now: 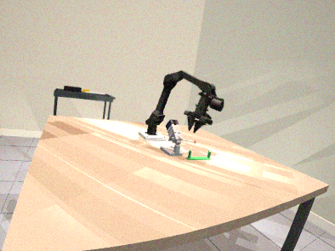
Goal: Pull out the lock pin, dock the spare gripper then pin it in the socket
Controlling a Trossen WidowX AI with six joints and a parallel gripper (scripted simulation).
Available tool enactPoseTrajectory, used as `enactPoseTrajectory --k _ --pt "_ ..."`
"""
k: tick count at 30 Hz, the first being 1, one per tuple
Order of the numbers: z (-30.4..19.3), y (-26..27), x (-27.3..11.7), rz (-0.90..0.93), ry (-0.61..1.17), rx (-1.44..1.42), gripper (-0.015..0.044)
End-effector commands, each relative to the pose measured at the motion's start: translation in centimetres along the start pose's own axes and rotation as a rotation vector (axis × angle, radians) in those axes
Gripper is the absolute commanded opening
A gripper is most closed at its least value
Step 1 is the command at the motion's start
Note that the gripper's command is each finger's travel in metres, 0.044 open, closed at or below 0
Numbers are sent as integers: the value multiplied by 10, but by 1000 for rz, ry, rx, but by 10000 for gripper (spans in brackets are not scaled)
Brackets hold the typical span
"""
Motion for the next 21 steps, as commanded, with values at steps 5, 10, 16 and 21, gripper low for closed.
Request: enactPoseTrajectory --k 5,10,16,21 --pt "2 1 -7 0 1 -2 252" --pt "2 1 -7 0 1 -2 384" --pt "2 1 -7 0 1 -2 440" --pt "2 1 -7 0 1 -2 440"
Point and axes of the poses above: the point midway between the two fingers, 35 mm back from their tips, its own x axis out along the fingers, its own y axis across the jaws, z = x × y, the point moved 4 cm from there along -x, back along the fingers, and after that the axes turned 6 degrees about x, right-handed, at the moved point
